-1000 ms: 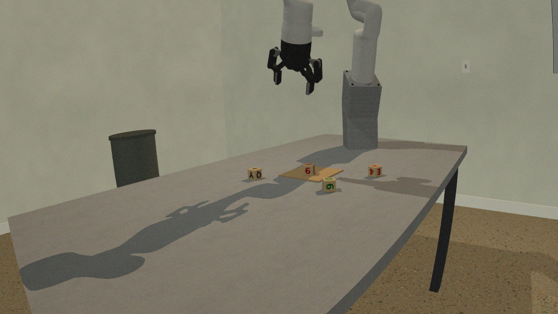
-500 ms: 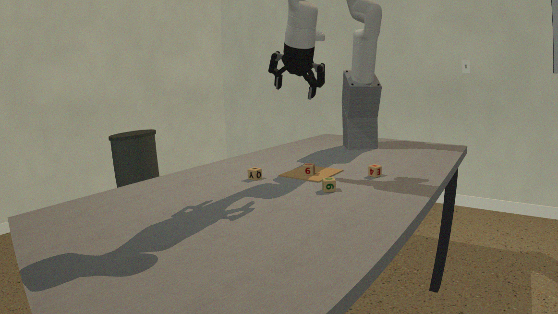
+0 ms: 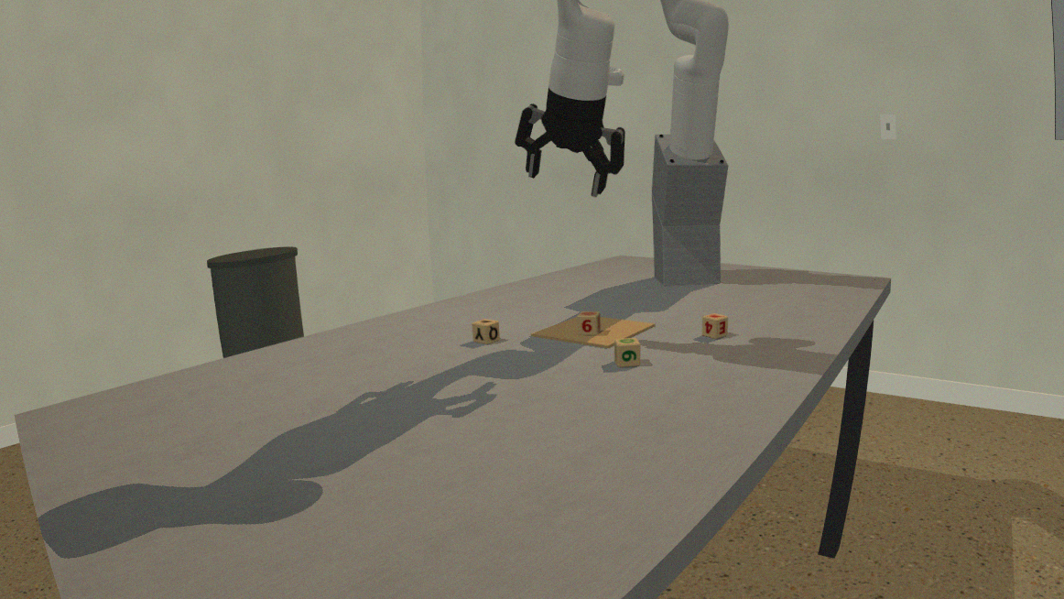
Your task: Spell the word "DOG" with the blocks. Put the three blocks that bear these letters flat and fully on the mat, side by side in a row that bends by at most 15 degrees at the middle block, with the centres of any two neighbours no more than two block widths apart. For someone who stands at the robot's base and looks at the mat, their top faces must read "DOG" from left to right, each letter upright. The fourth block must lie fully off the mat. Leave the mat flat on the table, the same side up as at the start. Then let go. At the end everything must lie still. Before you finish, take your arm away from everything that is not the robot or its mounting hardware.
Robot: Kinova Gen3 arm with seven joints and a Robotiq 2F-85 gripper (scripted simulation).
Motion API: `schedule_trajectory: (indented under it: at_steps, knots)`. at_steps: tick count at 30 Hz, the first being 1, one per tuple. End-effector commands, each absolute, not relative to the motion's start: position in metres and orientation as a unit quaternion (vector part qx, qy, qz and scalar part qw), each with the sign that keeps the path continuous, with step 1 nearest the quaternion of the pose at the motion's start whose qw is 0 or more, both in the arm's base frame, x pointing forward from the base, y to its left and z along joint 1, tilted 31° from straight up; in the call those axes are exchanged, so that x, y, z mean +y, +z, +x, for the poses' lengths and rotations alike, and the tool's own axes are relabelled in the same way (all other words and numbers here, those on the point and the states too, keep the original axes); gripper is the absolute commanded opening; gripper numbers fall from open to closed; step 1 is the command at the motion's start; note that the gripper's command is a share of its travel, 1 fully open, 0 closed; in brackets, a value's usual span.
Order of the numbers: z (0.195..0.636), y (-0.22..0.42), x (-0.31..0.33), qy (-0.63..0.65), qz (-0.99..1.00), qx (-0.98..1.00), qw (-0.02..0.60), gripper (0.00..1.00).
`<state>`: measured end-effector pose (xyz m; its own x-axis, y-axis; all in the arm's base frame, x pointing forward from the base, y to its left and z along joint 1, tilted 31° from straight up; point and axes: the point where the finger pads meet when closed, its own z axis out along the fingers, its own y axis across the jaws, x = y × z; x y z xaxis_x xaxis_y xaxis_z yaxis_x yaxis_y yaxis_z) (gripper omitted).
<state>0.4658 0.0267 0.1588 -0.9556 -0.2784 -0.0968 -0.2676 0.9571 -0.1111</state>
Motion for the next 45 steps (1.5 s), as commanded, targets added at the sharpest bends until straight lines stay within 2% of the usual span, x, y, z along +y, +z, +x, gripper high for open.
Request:
schedule_trajectory:
  at_steps: [1, 45]
  knots:
    - [0.468, 0.154, 0.031, -0.053, -0.151, 0.985, 0.064, 1.00]
    - [0.473, 0.132, 0.056, -0.077, -0.245, 0.961, 0.098, 1.00]
